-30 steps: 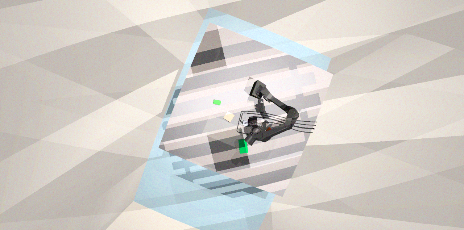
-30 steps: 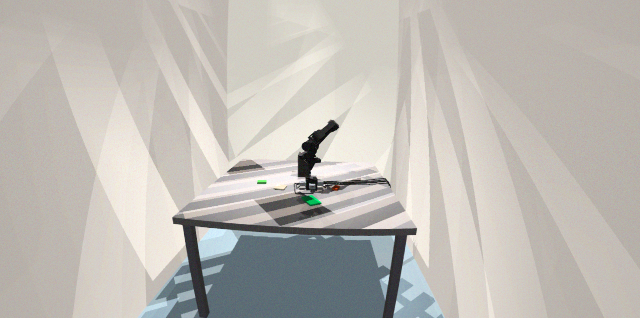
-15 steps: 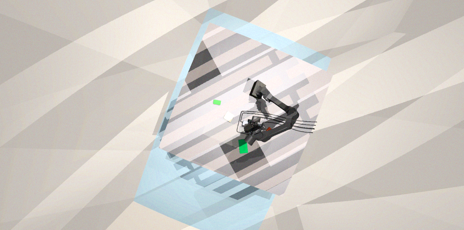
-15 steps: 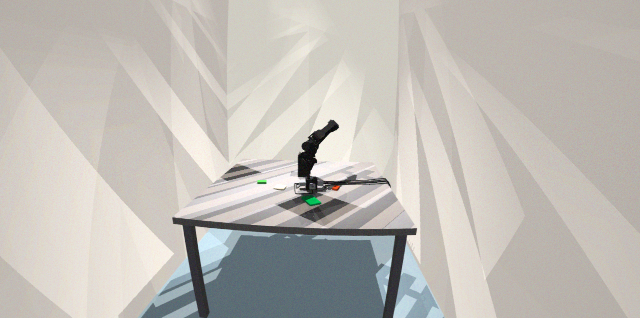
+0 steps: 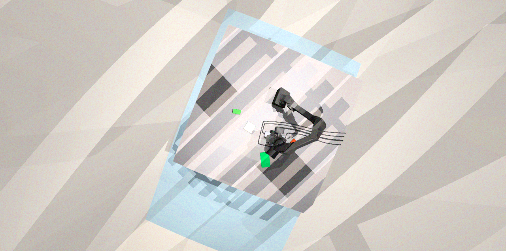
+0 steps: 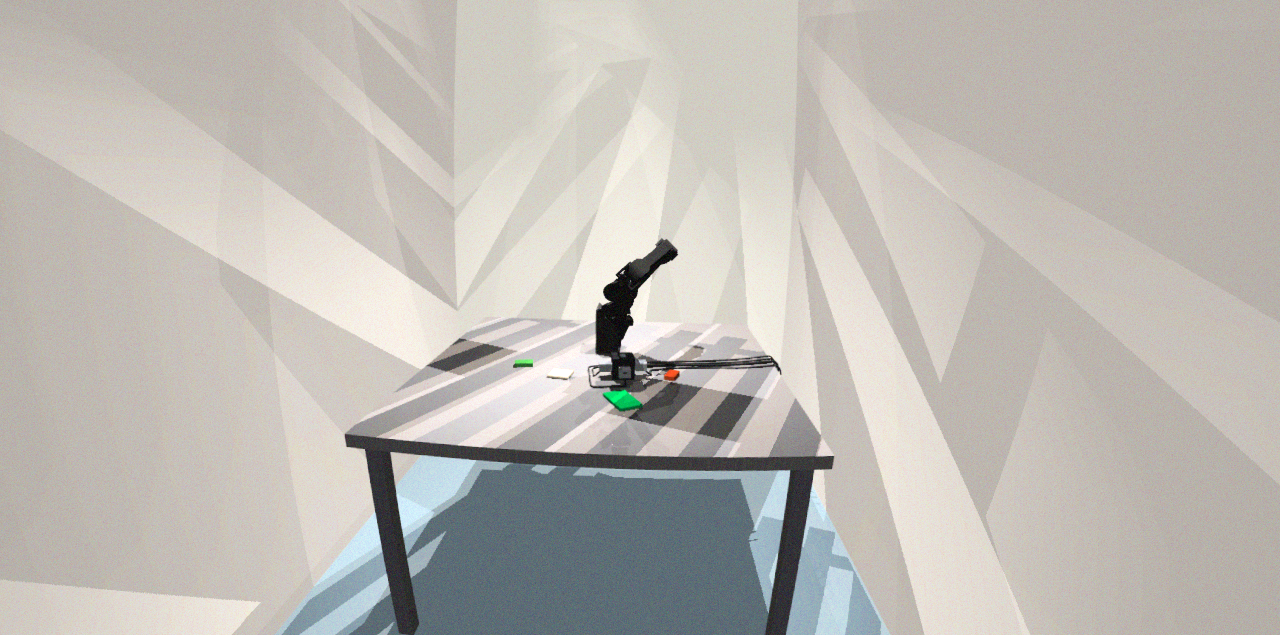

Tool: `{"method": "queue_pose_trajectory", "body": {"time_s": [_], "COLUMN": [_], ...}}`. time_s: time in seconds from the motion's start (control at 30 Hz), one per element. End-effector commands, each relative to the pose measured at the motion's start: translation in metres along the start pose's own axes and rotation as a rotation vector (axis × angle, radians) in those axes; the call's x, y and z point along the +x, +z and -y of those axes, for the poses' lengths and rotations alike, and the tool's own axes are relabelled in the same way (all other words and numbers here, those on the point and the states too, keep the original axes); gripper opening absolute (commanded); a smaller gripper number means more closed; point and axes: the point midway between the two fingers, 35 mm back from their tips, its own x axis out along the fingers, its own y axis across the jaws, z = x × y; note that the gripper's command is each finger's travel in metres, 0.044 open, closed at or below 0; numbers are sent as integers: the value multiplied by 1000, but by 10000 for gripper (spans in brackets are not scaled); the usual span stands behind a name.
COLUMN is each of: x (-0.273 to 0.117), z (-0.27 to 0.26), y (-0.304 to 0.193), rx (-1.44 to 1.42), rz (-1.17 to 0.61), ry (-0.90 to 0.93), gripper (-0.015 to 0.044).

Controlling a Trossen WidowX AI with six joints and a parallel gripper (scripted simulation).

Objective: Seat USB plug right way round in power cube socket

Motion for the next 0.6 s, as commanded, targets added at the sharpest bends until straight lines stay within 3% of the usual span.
{"method": "queue_pose_trajectory", "body": {"time_s": [0.0,0.57], "x": [1,3], "z": [0,0], "y": [0,-2], "rx": [0,0], "rz": [-5,-19], "ry": [0,0], "gripper": [0,0]}}
